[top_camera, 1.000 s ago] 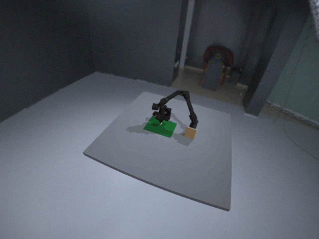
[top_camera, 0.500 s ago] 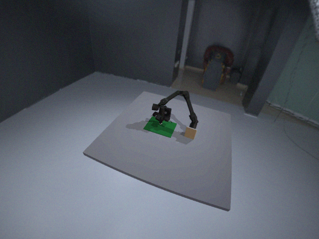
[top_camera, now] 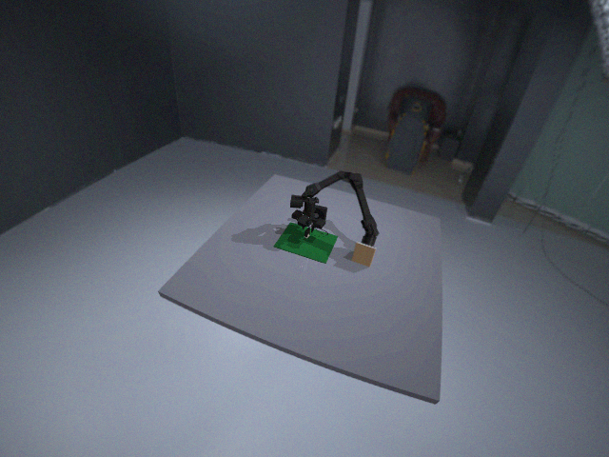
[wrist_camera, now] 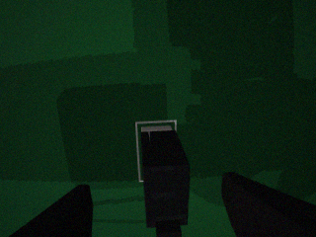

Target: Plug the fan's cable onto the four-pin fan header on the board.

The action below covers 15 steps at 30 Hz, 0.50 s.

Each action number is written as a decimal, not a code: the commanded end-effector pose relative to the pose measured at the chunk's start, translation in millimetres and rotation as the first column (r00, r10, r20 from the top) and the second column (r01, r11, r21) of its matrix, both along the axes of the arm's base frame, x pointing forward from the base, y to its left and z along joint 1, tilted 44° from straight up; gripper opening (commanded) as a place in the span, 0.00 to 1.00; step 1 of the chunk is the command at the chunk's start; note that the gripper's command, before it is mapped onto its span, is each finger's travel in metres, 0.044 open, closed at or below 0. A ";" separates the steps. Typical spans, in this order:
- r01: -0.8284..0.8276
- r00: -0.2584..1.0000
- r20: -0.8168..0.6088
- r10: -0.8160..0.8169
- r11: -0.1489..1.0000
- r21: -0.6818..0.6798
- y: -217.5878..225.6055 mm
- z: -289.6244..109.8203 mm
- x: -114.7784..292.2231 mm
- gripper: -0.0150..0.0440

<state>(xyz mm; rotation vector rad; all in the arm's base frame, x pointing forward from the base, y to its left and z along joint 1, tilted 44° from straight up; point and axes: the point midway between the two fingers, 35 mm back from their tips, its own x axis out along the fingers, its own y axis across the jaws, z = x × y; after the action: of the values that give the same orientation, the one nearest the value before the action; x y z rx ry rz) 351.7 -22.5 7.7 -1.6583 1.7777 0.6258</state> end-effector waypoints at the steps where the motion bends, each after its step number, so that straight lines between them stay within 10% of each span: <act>1: -0.005 1.000 0.018 0.005 1.000 0.008 17.4 18.1 2.8 0.69; 15: -0.006 1.000 0.020 0.005 1.000 0.013 105.0 -64.6 -0.5 0.69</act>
<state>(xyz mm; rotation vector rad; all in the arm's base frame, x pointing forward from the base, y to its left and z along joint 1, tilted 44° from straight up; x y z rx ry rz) 355.1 63.6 -39.4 -1.6624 1.7492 0.6260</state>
